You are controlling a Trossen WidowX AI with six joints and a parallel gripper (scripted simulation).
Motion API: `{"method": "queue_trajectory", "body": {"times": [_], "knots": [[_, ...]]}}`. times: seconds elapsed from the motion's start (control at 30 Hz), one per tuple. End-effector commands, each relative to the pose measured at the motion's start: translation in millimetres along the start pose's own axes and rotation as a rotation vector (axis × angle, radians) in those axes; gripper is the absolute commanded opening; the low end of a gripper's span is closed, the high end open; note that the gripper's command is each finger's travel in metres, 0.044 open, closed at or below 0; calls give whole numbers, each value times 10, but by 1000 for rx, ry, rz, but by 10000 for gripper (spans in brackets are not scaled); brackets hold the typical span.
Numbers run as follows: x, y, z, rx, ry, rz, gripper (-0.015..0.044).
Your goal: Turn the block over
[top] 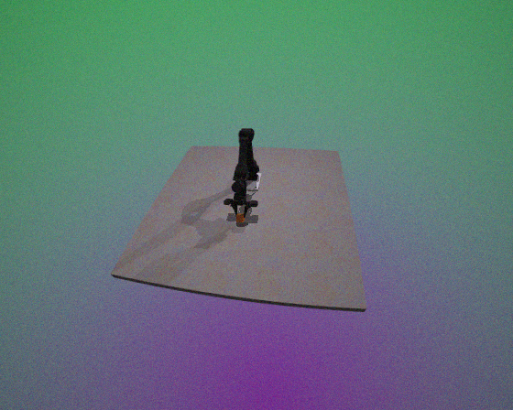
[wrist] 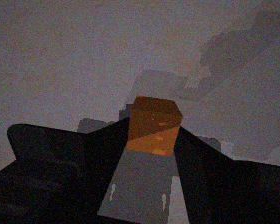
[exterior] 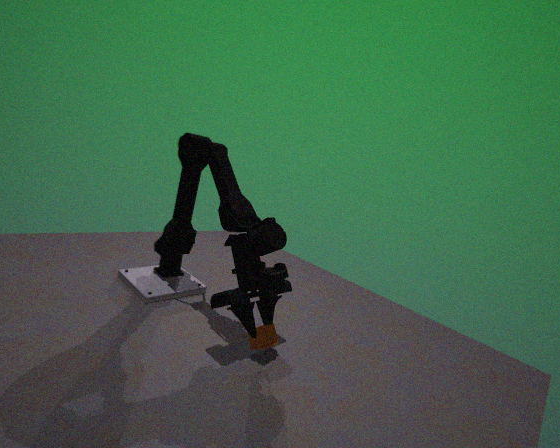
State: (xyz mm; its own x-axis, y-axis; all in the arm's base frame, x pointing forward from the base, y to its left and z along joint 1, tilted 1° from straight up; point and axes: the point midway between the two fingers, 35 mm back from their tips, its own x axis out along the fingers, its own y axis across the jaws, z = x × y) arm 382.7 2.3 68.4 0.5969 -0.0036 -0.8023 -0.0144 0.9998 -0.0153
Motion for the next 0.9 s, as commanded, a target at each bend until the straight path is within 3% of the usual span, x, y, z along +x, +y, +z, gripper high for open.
{"method": "queue_trajectory", "body": {"times": [0.0, 0.87], "knots": [[74, 5, -12, -4, -51, 4, 0], [146, 5, -192, -4, -448, 4, 0]]}}
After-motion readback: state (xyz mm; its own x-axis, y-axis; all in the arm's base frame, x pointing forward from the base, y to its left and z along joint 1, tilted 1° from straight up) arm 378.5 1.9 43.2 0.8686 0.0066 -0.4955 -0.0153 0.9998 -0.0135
